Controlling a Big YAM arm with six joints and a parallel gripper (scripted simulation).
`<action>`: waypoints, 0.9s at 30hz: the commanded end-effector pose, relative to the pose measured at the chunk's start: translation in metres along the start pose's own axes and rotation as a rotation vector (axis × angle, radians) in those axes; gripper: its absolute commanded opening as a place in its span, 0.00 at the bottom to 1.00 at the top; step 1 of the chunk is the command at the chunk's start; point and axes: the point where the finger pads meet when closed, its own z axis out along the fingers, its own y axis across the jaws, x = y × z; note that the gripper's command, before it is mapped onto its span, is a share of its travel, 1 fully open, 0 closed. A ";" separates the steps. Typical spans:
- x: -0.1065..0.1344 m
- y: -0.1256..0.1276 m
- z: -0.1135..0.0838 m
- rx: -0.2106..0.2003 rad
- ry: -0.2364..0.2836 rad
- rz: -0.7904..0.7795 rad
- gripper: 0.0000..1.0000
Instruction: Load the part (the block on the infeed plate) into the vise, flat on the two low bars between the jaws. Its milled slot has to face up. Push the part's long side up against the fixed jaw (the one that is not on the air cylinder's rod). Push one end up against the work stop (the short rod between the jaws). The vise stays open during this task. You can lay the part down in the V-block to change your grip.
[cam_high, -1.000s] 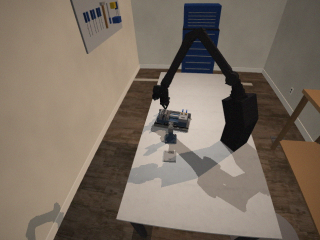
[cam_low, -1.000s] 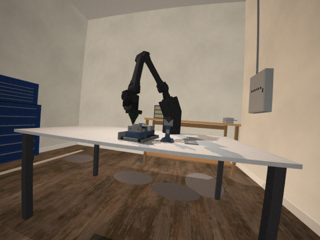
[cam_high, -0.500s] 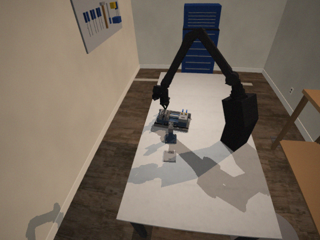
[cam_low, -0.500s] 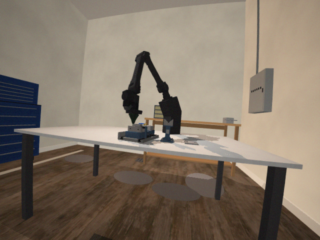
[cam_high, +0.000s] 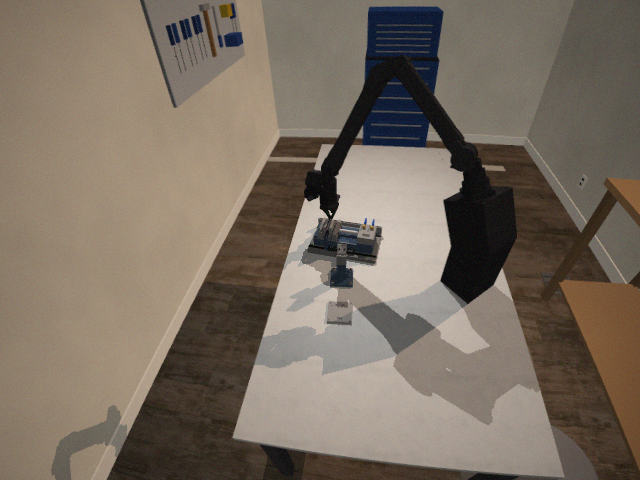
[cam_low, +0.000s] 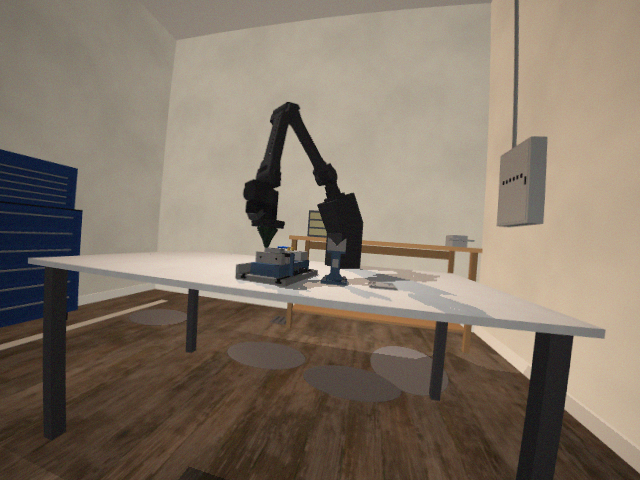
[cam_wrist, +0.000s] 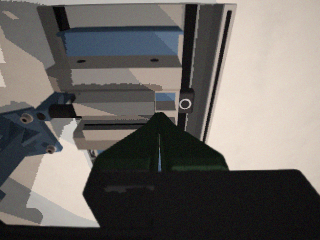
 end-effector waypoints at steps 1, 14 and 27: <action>0.003 0.016 0.008 -0.009 0.003 -0.008 0.00; 0.003 0.016 0.008 -0.009 0.003 -0.008 0.00; 0.003 0.010 0.009 -0.007 0.003 -0.008 0.00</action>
